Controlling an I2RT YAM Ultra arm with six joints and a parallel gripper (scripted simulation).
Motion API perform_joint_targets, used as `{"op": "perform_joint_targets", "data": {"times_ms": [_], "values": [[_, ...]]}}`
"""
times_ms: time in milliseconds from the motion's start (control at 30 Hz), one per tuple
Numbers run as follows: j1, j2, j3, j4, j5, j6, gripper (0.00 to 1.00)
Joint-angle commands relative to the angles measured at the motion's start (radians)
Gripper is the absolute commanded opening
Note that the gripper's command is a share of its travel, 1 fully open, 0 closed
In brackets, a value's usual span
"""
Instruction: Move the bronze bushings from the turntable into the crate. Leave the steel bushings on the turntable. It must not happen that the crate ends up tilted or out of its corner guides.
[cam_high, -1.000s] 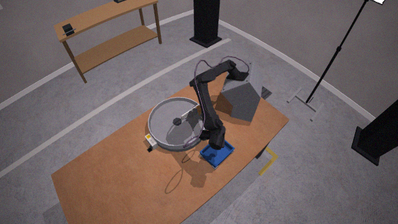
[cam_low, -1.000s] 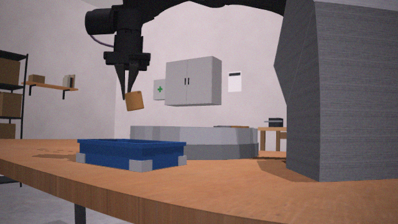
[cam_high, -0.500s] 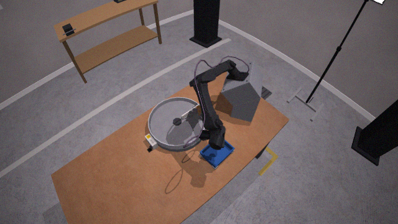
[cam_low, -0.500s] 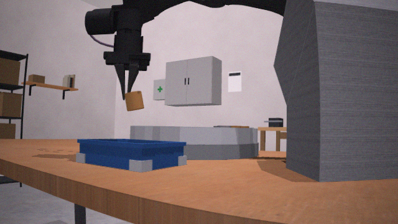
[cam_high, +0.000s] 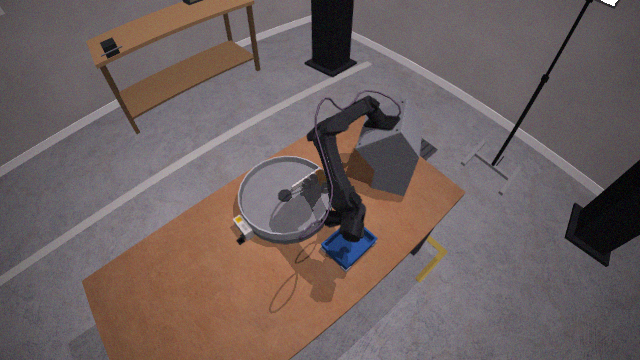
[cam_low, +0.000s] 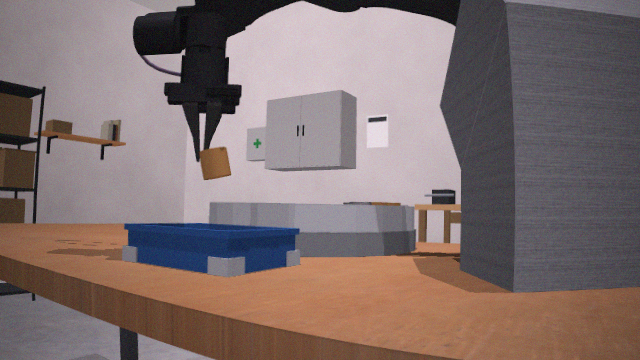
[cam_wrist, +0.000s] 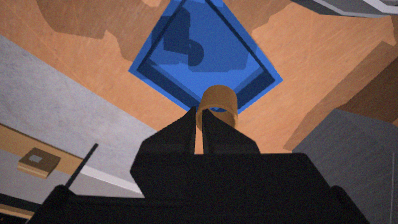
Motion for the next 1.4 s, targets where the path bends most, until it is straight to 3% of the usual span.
{"op": "perform_joint_targets", "data": {"times_ms": [0,1367], "values": [[0.043,-0.039,0.031,-0.014,0.017,0.013,0.00],[0.039,-0.036,0.045,-0.022,0.018,-0.004,0.00]]}}
